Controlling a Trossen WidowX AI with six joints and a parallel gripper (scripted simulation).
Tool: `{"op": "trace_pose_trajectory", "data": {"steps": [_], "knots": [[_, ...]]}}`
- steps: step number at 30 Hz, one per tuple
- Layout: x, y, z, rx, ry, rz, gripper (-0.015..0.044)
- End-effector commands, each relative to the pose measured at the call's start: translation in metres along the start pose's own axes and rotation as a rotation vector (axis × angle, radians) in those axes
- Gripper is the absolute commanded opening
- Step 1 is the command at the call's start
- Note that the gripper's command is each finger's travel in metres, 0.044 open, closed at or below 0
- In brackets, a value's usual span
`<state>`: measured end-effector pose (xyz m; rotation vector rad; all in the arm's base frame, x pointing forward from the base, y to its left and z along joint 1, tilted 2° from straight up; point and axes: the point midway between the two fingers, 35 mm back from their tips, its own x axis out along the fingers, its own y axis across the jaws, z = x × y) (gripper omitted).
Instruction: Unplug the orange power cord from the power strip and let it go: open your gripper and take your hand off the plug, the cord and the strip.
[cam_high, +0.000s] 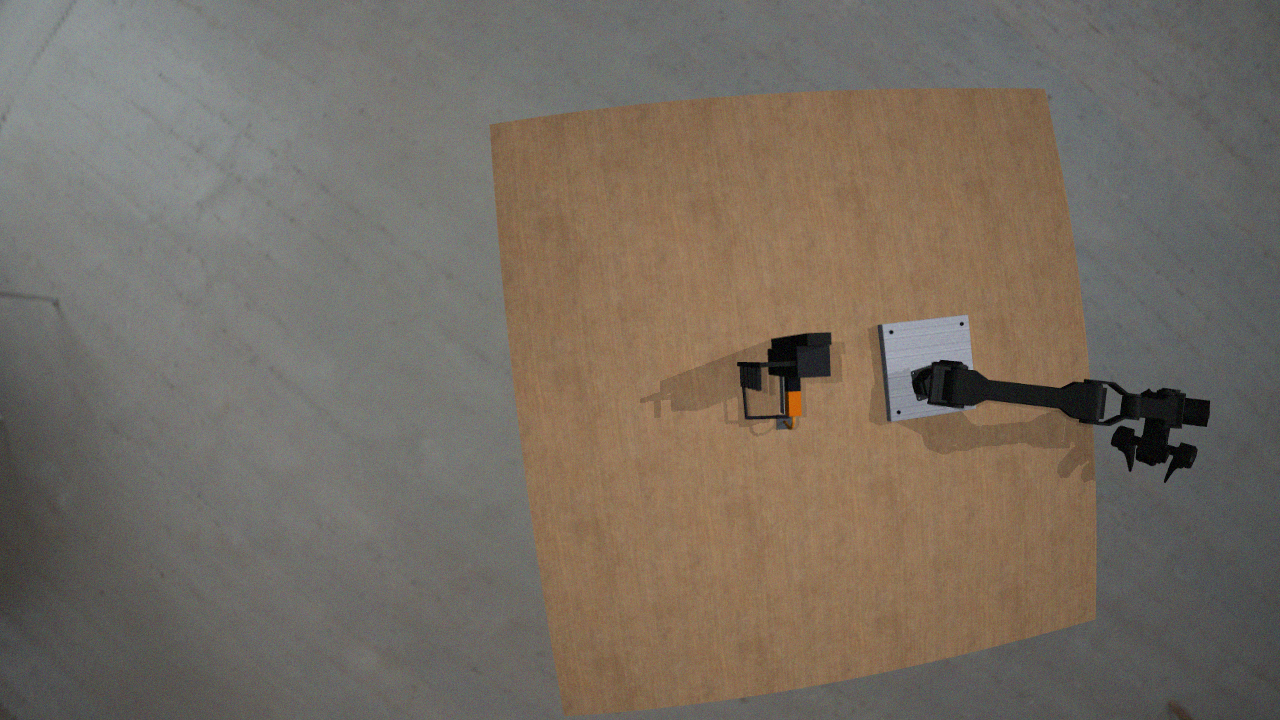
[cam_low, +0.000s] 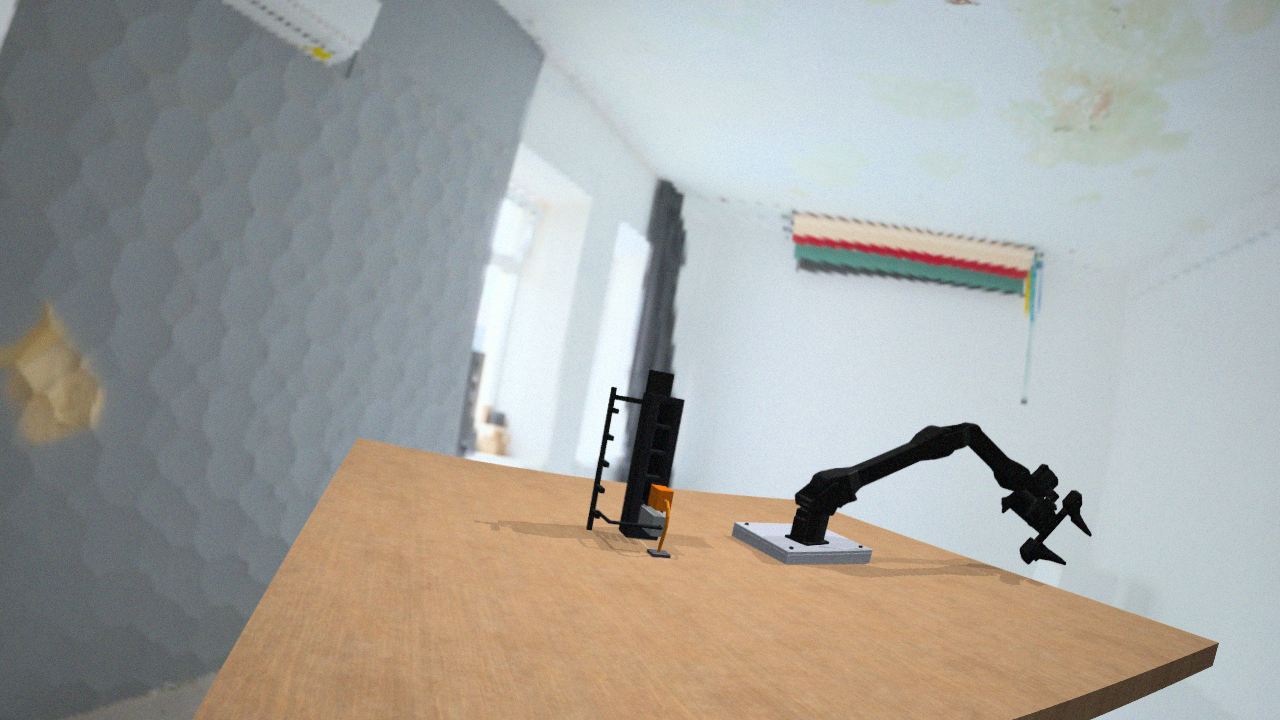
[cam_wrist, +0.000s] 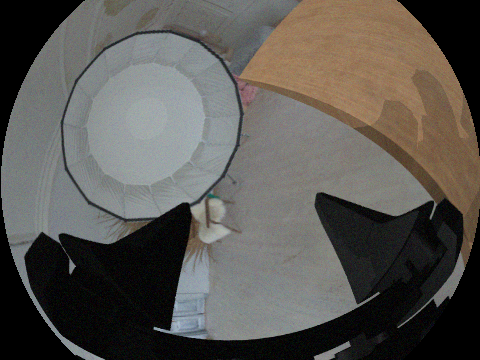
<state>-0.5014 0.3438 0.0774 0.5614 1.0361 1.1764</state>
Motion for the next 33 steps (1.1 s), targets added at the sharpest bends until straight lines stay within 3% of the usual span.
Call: {"op": "trace_pose_trajectory", "data": {"steps": [1,9,20,33], "knots": [[0.002,0.000,0.002,0.002,-0.002,-0.003,0.0374],[0.077,-0.001,0.087,-0.101,-0.071,-0.129,0.0164],[0.162,-0.039,0.236,-0.372,-0.120,-0.381,0.0160],[0.193,-0.103,0.390,-0.627,-0.074,-0.653,0.0160]]}}
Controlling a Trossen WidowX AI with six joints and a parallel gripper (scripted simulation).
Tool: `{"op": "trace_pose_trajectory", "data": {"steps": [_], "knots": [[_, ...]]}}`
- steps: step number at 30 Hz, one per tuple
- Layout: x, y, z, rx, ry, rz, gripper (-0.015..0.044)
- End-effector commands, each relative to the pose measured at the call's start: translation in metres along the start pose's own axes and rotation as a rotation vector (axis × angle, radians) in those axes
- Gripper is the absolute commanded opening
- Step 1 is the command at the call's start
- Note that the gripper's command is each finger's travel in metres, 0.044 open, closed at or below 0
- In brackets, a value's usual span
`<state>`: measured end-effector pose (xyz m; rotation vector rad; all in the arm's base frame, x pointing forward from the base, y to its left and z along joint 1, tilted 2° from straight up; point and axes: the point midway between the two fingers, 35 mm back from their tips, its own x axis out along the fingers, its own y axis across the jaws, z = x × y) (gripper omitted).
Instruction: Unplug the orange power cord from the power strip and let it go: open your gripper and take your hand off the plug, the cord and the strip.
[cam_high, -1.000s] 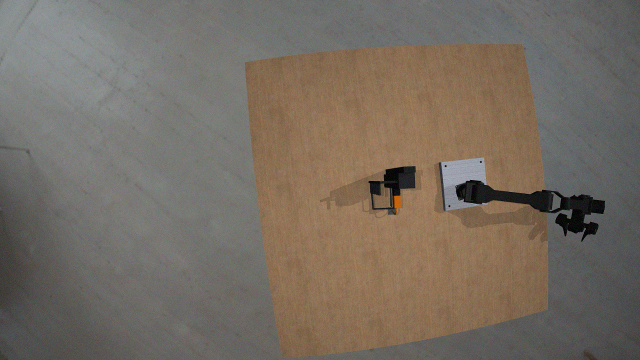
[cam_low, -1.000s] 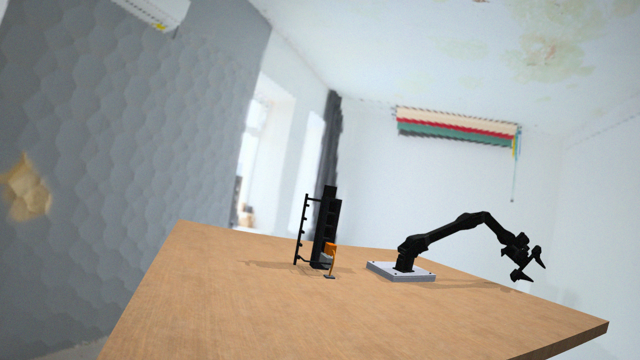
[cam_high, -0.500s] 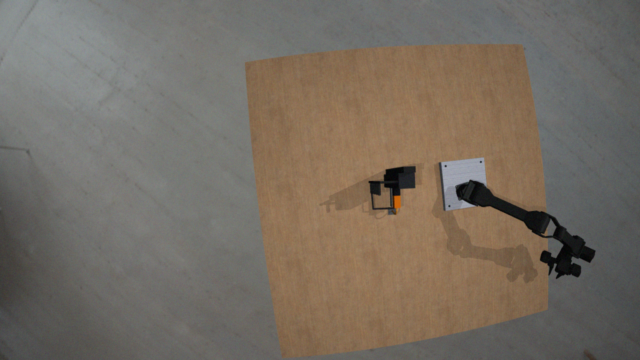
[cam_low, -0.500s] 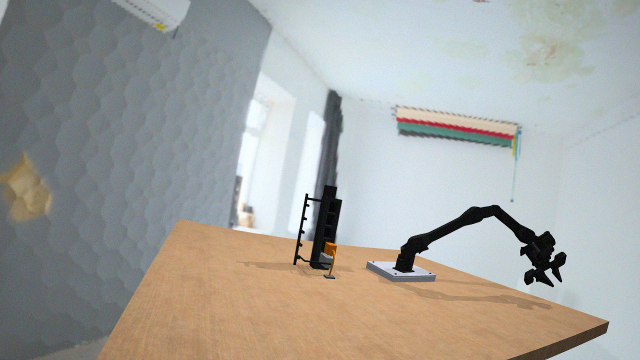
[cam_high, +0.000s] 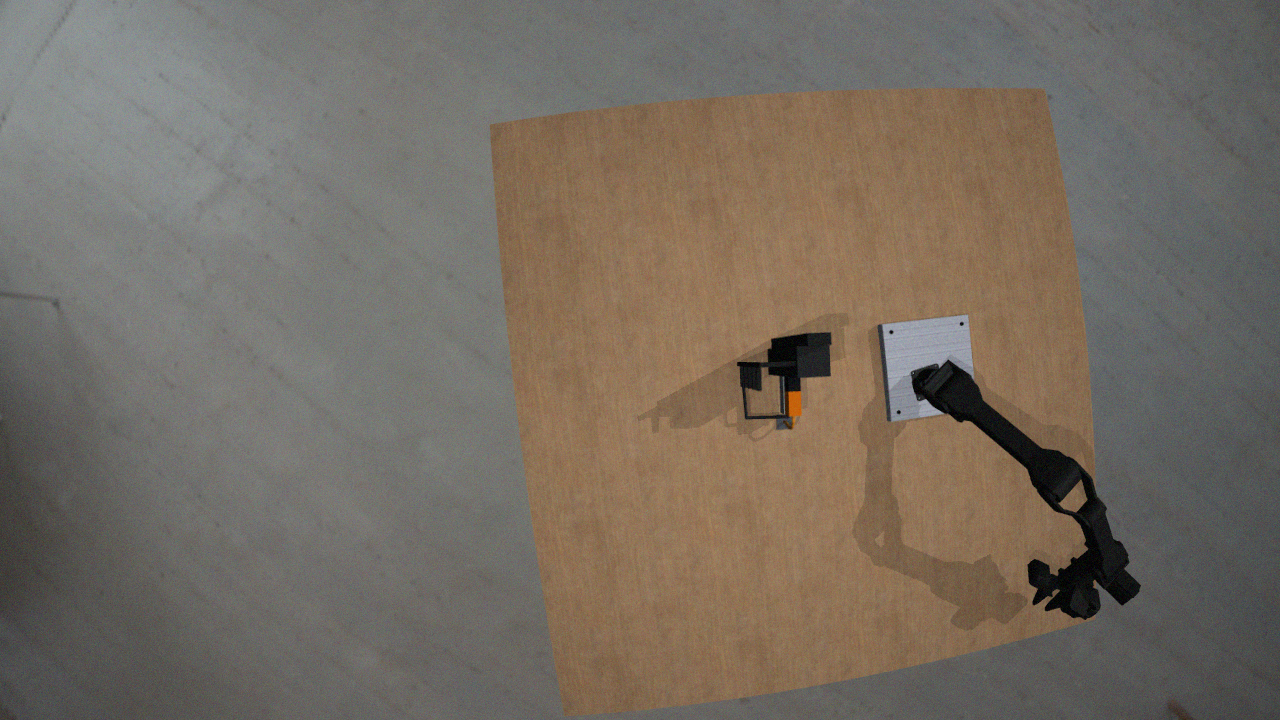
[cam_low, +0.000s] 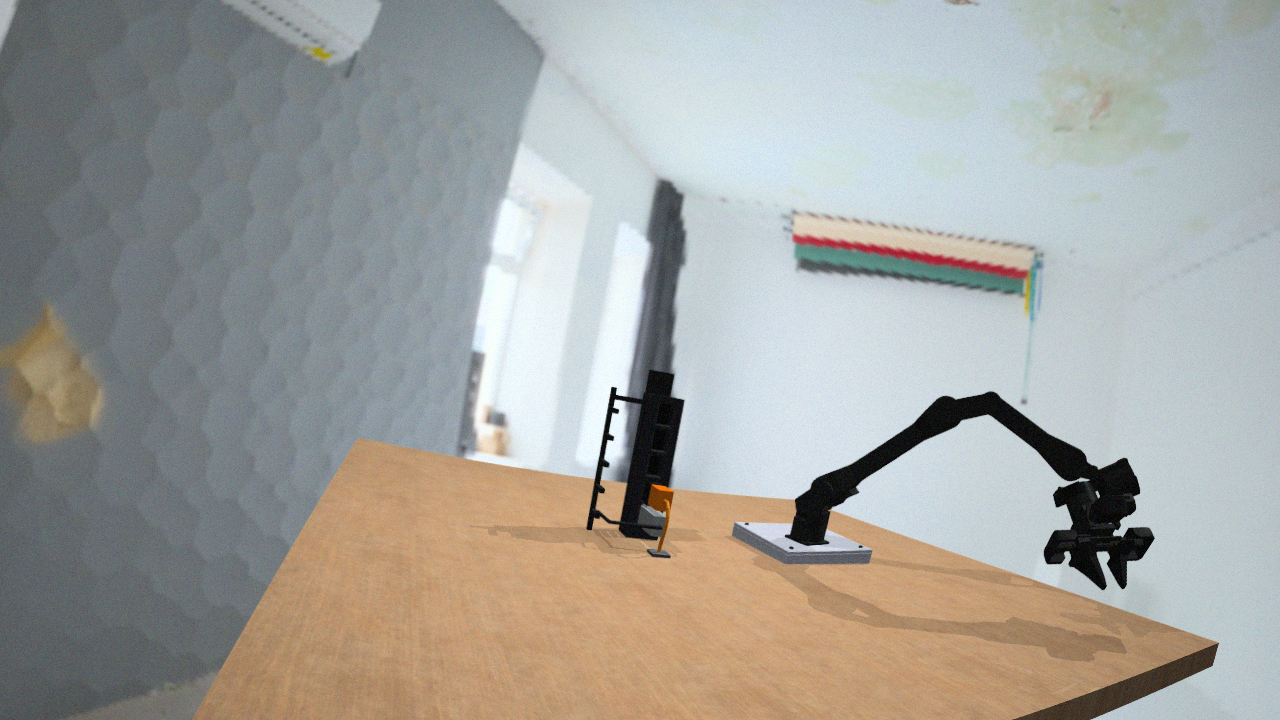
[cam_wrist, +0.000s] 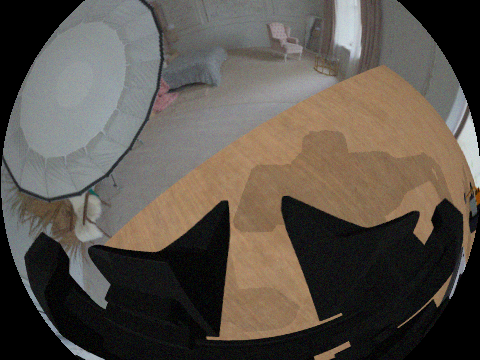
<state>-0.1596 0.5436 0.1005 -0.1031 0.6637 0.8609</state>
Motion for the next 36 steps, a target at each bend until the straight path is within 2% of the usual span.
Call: {"op": "trace_pose_trajectory", "data": {"steps": [1,10,19,27,36], "knots": [[0.035,-0.051,0.036,-0.117,0.047,-0.101,0.0160],[0.082,-0.171,0.096,-0.340,0.204,-0.267,0.0160],[0.099,-0.301,0.142,-0.464,0.398,-0.358,0.0160],[0.083,-0.422,0.162,-0.539,0.591,-0.372,0.0160],[0.031,-0.550,0.158,-0.580,0.793,-0.302,0.0160]]}}
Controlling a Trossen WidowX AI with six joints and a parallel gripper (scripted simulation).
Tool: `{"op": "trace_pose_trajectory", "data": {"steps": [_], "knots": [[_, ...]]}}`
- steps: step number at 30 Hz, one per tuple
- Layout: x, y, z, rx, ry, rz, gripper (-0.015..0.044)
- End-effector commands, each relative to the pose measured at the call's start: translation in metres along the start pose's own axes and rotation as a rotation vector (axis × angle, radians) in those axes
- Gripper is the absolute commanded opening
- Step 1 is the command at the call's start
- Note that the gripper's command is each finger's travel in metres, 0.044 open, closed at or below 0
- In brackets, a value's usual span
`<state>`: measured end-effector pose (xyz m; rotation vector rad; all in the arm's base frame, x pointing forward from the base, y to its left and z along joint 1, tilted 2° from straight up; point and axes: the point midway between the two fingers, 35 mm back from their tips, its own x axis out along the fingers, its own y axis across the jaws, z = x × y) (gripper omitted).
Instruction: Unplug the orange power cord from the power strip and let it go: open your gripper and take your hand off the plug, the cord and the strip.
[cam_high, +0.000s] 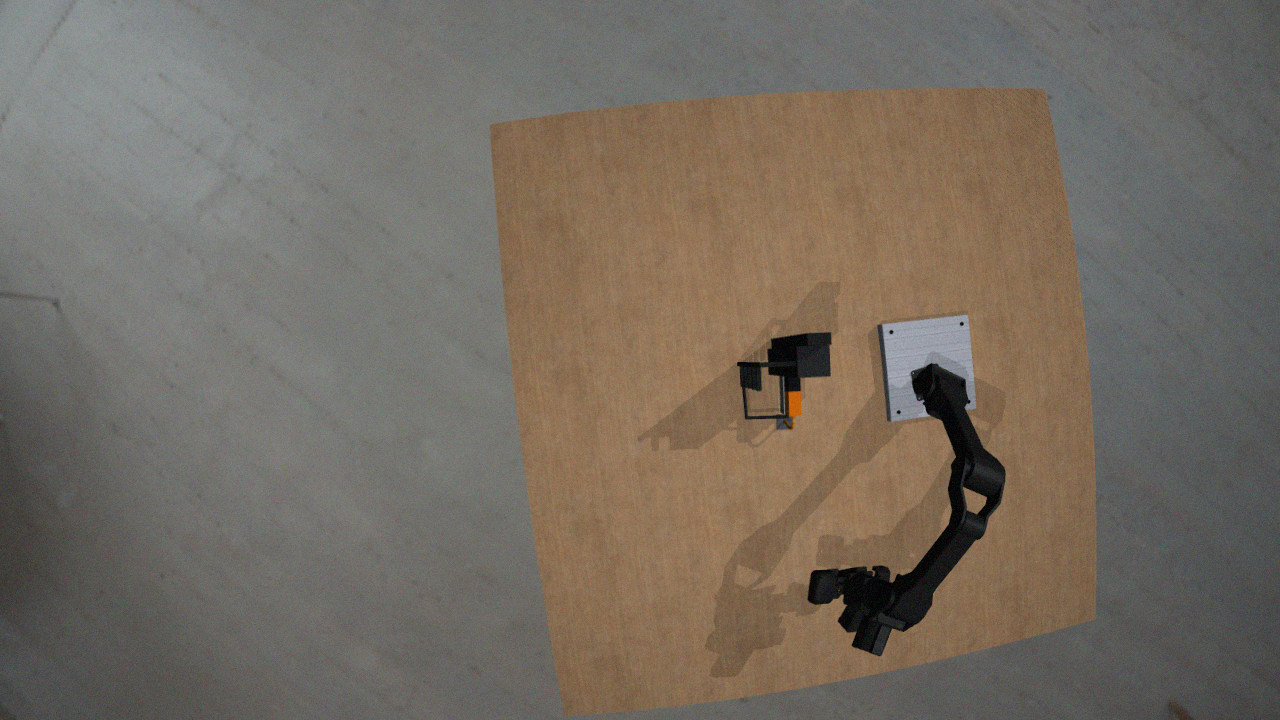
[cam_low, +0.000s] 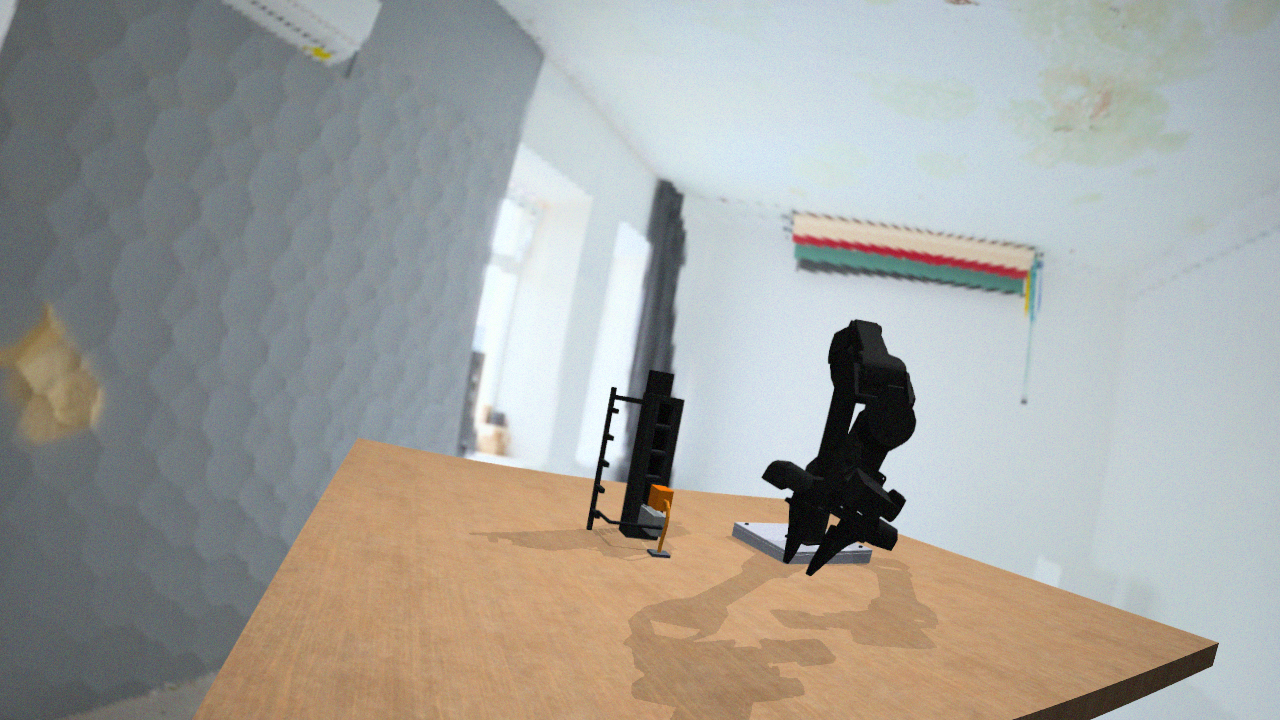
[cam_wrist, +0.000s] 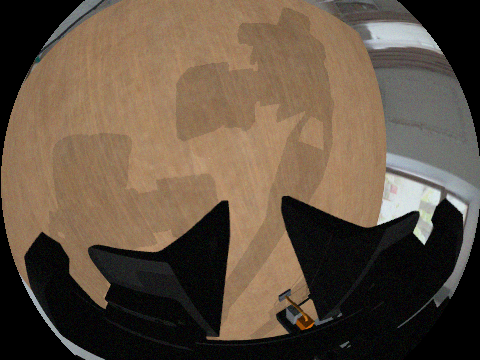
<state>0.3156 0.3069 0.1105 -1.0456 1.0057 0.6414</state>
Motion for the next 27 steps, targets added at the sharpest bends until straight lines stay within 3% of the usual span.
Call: {"op": "trace_pose_trajectory", "data": {"steps": [1,9,17,27], "knots": [[0.009,-0.047,-0.052,-0.052,0.073,0.068,0.0160],[0.012,-0.108,-0.157,-0.121,0.137,0.214,0.0160],[-0.004,-0.131,-0.269,-0.161,0.096,0.363,0.0160],[-0.007,-0.132,-0.282,-0.164,0.083,0.378,0.0160]]}}
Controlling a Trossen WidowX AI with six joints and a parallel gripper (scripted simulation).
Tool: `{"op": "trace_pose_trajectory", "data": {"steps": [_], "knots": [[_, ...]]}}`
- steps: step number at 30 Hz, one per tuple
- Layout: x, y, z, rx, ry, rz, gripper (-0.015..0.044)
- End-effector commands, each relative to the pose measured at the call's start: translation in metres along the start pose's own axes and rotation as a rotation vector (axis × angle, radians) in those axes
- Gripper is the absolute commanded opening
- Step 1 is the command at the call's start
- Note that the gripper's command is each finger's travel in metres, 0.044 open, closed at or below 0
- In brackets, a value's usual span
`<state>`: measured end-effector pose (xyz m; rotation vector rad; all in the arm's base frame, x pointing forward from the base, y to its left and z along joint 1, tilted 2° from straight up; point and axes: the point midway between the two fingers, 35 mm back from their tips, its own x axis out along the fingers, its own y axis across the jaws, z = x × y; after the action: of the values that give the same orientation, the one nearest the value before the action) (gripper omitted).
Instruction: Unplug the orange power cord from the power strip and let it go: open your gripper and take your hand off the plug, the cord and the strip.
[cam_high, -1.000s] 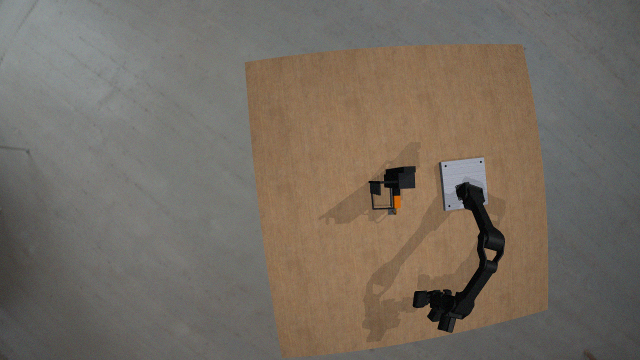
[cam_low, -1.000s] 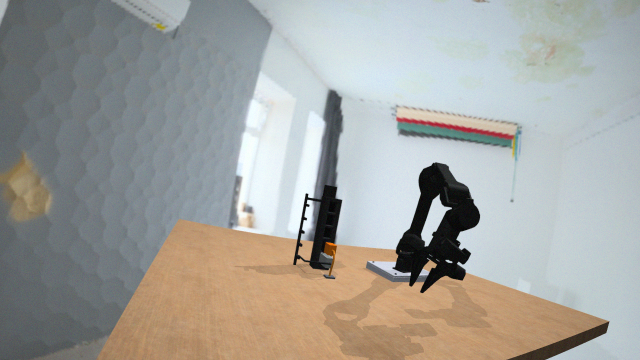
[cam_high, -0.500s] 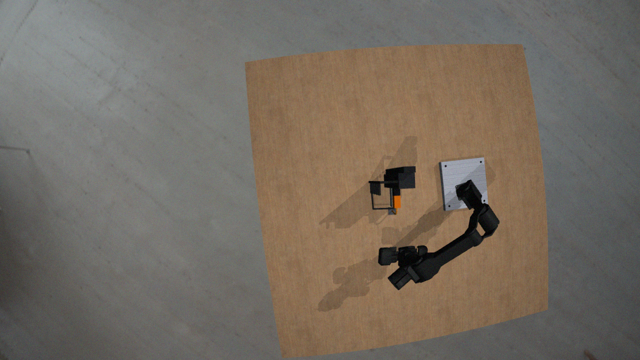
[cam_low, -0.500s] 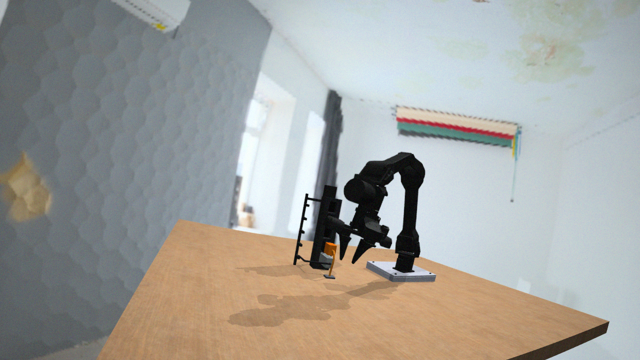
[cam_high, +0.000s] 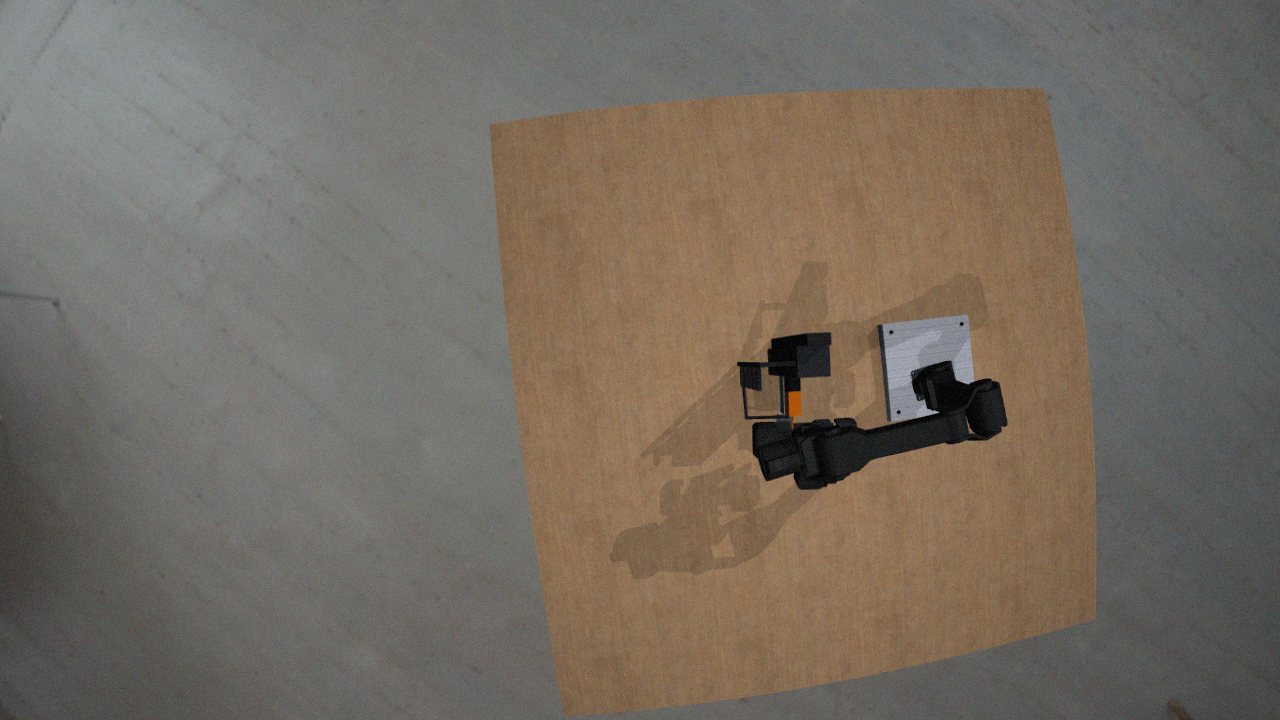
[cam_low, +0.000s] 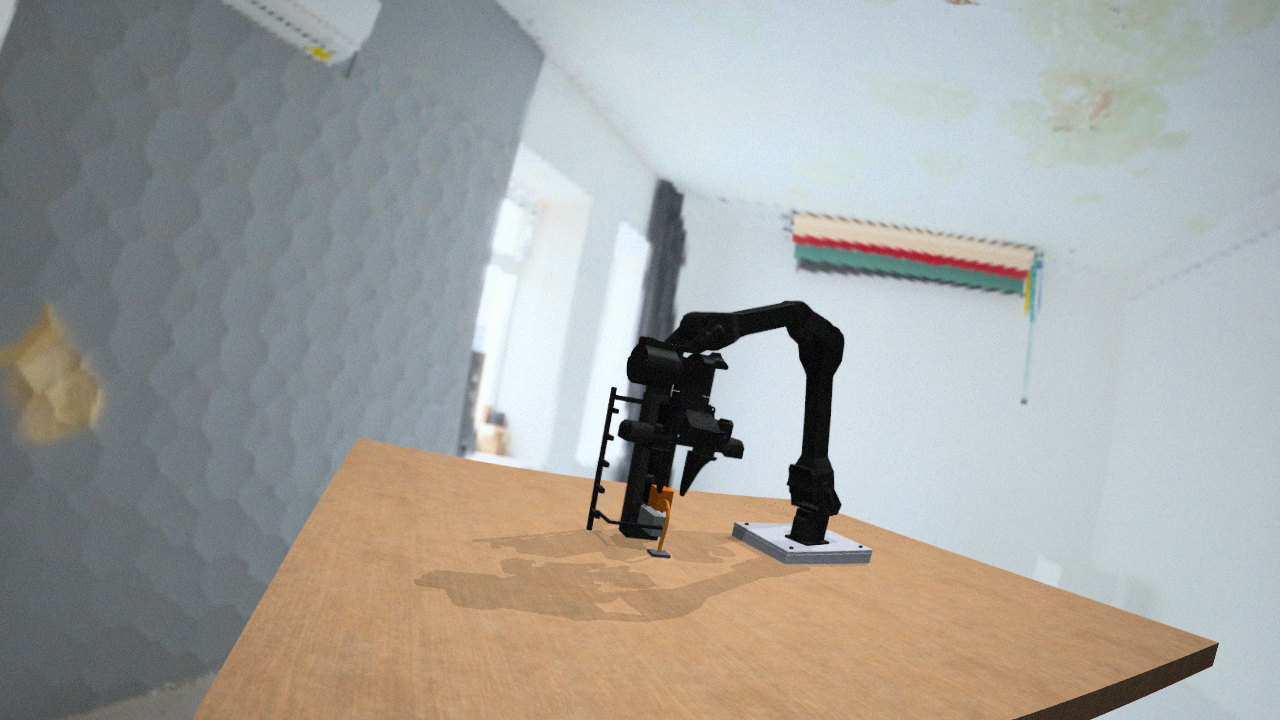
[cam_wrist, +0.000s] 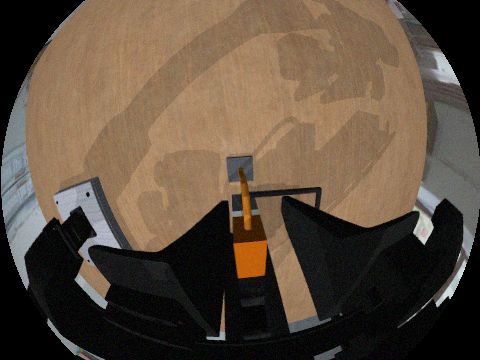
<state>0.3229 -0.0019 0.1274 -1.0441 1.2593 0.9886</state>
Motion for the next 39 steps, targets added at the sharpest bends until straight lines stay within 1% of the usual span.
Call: {"op": "trace_pose_trajectory", "data": {"steps": [1,27,39], "knots": [[0.000,0.002,-0.003,-0.010,-0.011,0.012,0.0160],[0.001,0.003,-0.043,-0.010,-0.007,0.012,0.0160],[0.012,0.003,-0.044,-0.010,-0.007,0.012,0.0160]]}}
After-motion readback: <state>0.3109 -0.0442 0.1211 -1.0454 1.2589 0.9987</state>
